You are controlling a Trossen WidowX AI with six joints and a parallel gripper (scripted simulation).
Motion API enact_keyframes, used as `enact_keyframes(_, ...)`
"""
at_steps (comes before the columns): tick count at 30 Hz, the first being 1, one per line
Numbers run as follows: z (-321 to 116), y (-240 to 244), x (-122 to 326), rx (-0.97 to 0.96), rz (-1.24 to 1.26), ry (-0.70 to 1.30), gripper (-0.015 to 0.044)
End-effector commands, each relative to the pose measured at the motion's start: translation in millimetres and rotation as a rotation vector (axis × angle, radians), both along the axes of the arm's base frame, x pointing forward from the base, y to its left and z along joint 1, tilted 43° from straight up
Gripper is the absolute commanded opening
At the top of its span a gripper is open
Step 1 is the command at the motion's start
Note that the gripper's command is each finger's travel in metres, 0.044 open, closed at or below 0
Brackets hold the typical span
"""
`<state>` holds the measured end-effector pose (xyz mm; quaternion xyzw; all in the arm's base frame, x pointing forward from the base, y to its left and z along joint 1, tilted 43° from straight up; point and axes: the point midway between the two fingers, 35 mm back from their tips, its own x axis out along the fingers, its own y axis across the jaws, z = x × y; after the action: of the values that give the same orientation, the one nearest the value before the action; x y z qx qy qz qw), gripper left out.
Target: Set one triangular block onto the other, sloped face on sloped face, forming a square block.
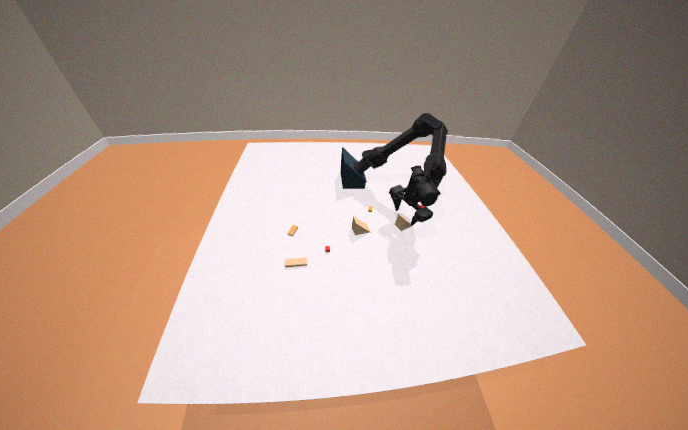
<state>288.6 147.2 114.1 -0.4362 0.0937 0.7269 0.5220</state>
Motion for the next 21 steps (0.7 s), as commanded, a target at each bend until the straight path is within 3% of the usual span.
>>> enact_keyframes(1, 13.3, -7.6, -1.7, 0.006, 0.008, -0.004, 0.044)
enact_keyframes(10, 9.7, -8.2, 2.1, 0.003, -0.056, 0.046, 0.044)
enact_keyframes(21, 4.2, -29.2, 9.7, -0.076, -0.895, 1.062, 0.044)
